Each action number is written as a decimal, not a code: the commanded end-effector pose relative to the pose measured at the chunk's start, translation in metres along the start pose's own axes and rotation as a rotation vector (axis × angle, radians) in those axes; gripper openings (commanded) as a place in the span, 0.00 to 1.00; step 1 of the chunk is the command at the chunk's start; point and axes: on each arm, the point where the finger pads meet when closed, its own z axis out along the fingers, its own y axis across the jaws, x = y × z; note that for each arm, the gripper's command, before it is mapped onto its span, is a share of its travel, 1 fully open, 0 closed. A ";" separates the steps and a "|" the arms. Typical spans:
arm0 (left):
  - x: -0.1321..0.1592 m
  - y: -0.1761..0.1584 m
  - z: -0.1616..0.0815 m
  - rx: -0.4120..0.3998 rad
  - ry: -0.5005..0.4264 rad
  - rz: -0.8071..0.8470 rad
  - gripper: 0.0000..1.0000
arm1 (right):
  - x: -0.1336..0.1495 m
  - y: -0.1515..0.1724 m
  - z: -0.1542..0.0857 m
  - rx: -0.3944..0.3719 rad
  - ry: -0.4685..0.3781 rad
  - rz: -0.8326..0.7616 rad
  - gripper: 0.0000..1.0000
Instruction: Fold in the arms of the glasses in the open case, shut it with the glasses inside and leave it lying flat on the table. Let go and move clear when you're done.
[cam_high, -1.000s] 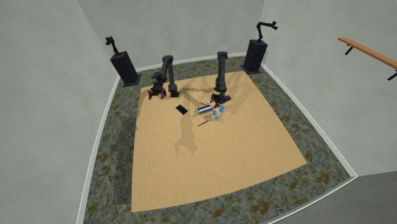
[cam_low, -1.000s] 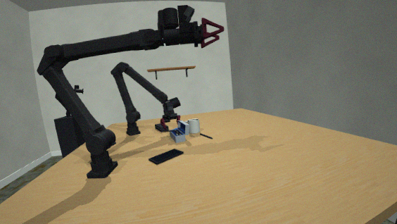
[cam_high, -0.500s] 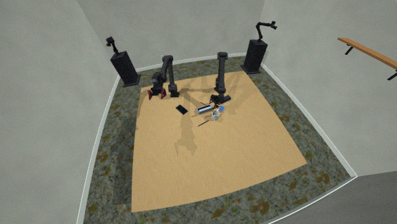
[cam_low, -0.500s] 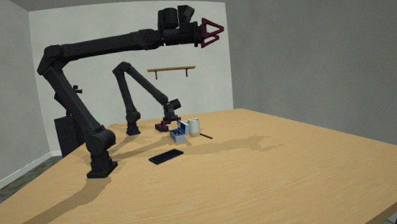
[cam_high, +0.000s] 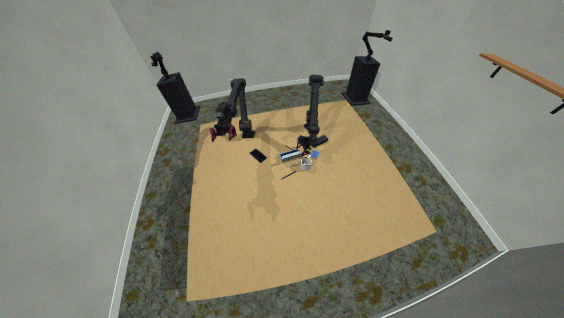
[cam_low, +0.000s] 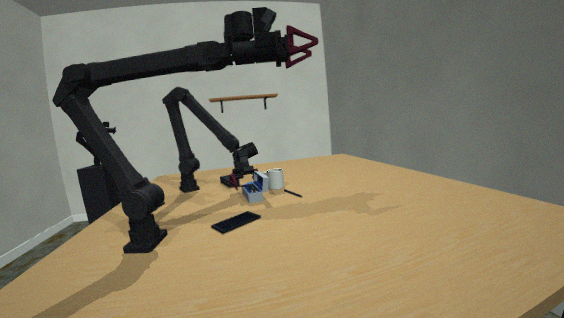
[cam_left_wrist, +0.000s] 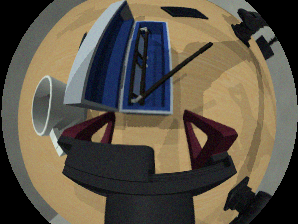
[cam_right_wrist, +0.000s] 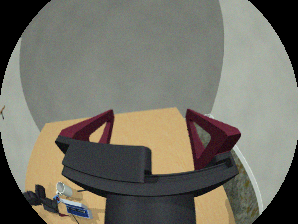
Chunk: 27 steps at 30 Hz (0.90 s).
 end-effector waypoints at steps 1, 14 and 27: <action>-0.012 0.009 0.007 -0.011 -0.016 0.009 0.96 | -0.031 0.003 0.002 -0.005 -0.050 -0.003 1.00; -0.007 -0.001 0.016 -0.004 -0.014 0.006 0.57 | -0.031 0.003 0.002 -0.005 -0.050 -0.003 1.00; -0.007 -0.003 0.012 0.000 -0.011 0.013 0.57 | -0.031 0.003 0.002 -0.005 -0.050 -0.003 1.00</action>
